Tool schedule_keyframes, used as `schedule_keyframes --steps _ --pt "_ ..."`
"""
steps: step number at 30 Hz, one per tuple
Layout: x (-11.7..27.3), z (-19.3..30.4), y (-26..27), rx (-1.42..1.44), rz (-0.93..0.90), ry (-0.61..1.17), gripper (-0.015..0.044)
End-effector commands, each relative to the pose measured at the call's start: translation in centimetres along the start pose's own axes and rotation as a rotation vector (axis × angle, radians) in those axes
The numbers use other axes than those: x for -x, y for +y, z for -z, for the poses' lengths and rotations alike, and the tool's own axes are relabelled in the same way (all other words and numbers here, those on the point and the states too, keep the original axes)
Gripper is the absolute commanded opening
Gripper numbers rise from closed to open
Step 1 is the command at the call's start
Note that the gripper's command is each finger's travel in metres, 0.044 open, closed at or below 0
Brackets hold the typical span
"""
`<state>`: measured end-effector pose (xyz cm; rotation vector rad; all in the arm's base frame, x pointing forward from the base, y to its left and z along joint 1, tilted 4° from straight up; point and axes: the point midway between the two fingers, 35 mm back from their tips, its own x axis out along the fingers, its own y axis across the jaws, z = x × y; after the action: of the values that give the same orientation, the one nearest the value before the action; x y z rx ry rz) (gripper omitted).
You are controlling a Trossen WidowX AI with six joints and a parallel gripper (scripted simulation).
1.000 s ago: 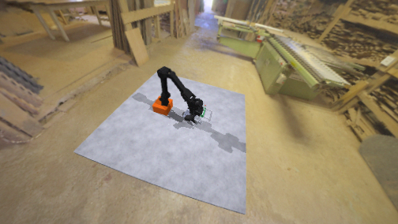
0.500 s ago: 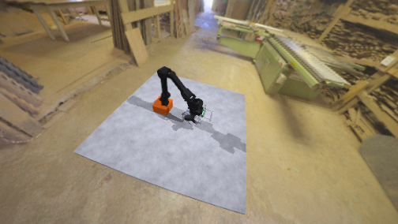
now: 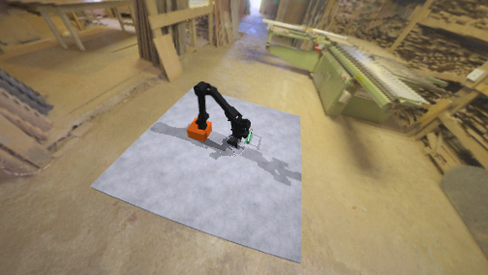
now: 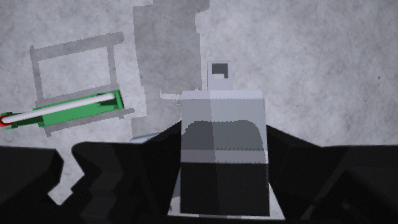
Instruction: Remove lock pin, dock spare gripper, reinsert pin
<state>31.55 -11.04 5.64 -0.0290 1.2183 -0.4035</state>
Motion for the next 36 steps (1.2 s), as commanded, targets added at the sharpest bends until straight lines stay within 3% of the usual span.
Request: schedule_keyframes --steps 1,36 --pt "0.5 0.1 0.5 0.073 0.032 0.017 0.0000" --pt "3.0 6.2 2.5 0.613 0.285 0.333 0.0000"
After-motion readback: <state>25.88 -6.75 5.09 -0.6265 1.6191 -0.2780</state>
